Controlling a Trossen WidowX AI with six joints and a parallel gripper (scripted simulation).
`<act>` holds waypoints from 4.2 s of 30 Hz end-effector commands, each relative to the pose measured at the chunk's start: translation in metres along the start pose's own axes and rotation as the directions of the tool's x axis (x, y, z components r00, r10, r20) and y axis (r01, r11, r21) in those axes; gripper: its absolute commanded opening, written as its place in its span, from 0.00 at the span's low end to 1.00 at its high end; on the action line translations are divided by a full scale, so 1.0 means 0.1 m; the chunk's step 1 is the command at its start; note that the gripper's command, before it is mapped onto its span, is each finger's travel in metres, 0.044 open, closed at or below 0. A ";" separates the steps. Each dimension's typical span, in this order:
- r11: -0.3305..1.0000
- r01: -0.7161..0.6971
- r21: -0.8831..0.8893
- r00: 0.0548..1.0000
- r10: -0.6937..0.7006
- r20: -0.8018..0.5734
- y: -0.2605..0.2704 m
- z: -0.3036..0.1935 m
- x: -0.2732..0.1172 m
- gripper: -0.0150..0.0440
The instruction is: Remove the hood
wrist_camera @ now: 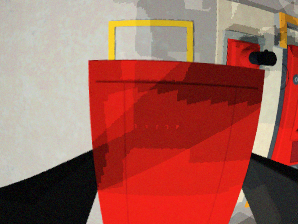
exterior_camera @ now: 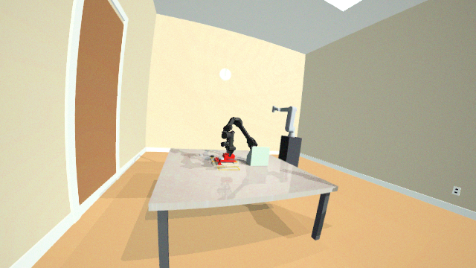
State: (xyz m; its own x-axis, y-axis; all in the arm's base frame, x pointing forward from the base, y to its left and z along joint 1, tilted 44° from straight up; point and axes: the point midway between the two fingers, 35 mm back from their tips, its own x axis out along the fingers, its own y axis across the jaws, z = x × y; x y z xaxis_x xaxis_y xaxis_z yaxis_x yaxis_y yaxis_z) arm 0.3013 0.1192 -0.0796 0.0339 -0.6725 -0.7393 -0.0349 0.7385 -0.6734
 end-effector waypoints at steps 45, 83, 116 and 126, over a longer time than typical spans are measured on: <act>1.000 0.005 0.007 1.000 -0.005 -0.007 0.12 -0.04 0.42 0.25; 1.000 0.008 0.007 1.000 -0.008 -0.008 0.10 -0.06 0.77 0.25; 1.000 0.009 0.008 1.000 -0.009 -0.008 0.09 -0.06 0.92 0.25; 1.000 0.010 0.008 1.000 -0.009 -0.008 0.09 -0.06 0.96 0.25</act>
State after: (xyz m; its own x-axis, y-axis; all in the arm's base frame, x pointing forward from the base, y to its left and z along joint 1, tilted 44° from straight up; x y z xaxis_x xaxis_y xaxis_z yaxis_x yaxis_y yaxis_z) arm 0.2985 0.0624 -0.1550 0.0262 -0.6759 -0.7365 -0.0190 0.7363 -0.6764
